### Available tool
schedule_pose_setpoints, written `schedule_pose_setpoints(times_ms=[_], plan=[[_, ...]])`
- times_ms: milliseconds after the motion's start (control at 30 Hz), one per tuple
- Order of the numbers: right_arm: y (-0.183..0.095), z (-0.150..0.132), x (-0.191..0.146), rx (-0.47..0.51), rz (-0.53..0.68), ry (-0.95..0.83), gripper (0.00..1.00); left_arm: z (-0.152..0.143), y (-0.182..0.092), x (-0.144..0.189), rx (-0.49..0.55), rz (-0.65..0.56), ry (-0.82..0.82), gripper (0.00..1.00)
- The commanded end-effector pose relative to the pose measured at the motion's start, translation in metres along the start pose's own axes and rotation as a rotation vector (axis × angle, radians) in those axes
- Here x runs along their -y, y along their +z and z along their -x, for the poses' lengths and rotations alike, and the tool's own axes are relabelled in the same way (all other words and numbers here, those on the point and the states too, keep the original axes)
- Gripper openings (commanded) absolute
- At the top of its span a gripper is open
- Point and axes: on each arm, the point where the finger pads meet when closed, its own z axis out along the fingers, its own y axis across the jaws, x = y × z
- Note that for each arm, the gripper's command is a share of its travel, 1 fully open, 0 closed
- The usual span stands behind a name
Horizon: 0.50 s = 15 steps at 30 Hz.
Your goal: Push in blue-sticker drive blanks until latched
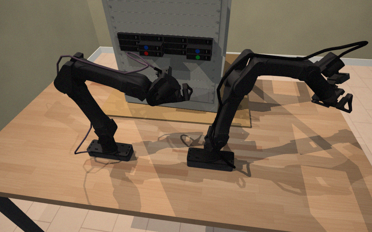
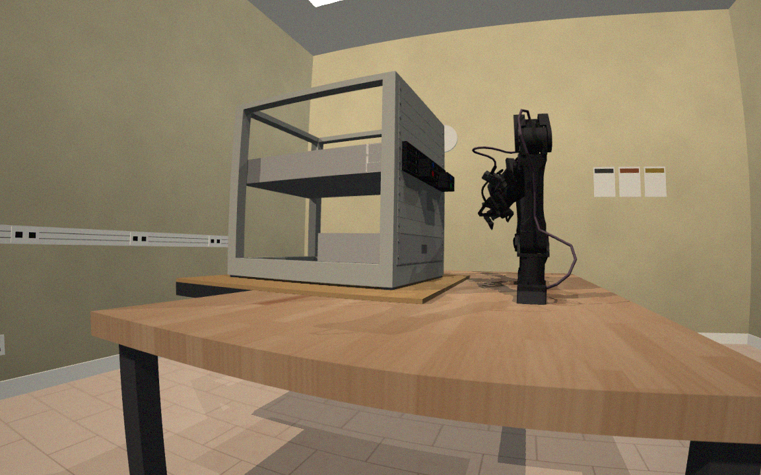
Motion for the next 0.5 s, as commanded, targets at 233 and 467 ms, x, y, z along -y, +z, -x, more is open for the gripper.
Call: schedule_pose_setpoints(times_ms=[233,467], plan=[[-0.006,0.007,0.005,0.023,-0.01,0.008,1.0,0.053,-0.018,0.01,0.222,-0.051,-0.383,1.0],[-0.006,0.007,0.005,0.023,-0.01,0.008,1.0,0.07,-0.026,0.004,0.32,-0.068,-0.586,1.0]])
